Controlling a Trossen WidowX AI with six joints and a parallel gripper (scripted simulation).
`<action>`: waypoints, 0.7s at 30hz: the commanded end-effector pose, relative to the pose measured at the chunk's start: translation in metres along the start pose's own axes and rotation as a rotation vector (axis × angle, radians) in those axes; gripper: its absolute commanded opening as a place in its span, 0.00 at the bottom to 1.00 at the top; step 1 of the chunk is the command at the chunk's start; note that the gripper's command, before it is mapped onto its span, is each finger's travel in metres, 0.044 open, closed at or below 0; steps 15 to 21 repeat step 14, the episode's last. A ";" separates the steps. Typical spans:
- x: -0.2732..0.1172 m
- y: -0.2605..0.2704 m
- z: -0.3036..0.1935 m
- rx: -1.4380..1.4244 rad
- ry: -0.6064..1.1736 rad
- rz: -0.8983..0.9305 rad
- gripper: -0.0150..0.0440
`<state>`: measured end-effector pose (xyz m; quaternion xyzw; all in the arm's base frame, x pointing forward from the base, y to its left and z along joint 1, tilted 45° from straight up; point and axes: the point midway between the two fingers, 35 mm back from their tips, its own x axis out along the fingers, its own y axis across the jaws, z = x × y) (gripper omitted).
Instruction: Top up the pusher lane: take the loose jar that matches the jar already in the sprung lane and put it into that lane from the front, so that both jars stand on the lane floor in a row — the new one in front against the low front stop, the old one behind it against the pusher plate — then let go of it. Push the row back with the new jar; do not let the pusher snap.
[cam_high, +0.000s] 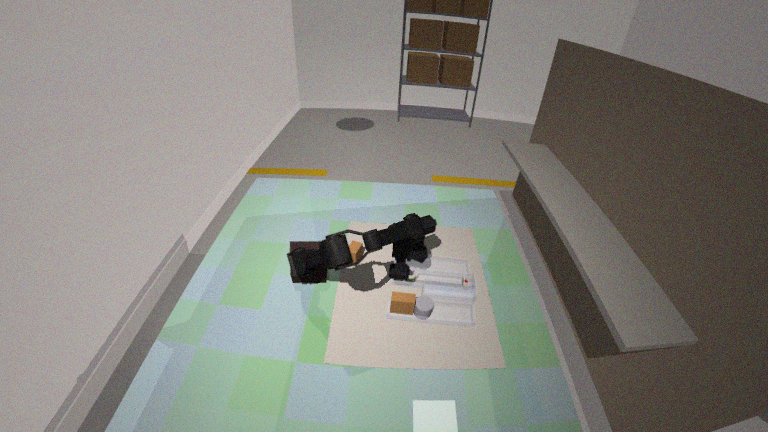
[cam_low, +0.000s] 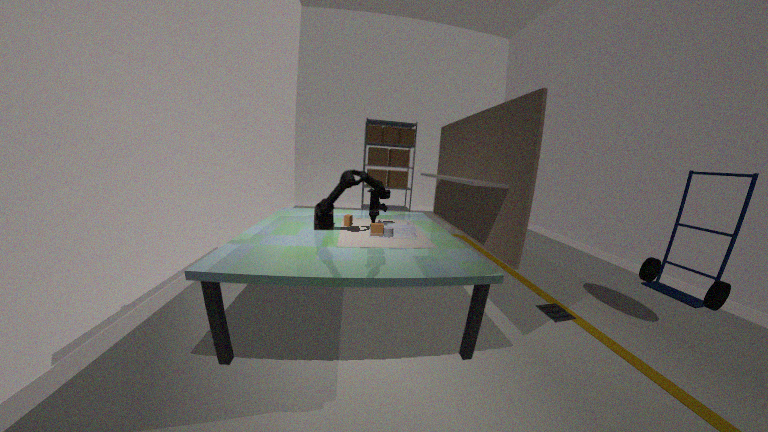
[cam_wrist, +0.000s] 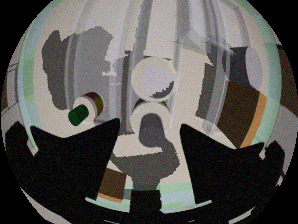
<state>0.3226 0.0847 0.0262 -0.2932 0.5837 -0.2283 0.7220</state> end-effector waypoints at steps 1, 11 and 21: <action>-0.003 -0.001 0.000 0.010 -0.003 0.006 0.75; -0.005 0.002 -0.031 0.008 -0.002 0.008 0.75; -0.005 0.002 -0.042 0.008 -0.001 0.009 0.75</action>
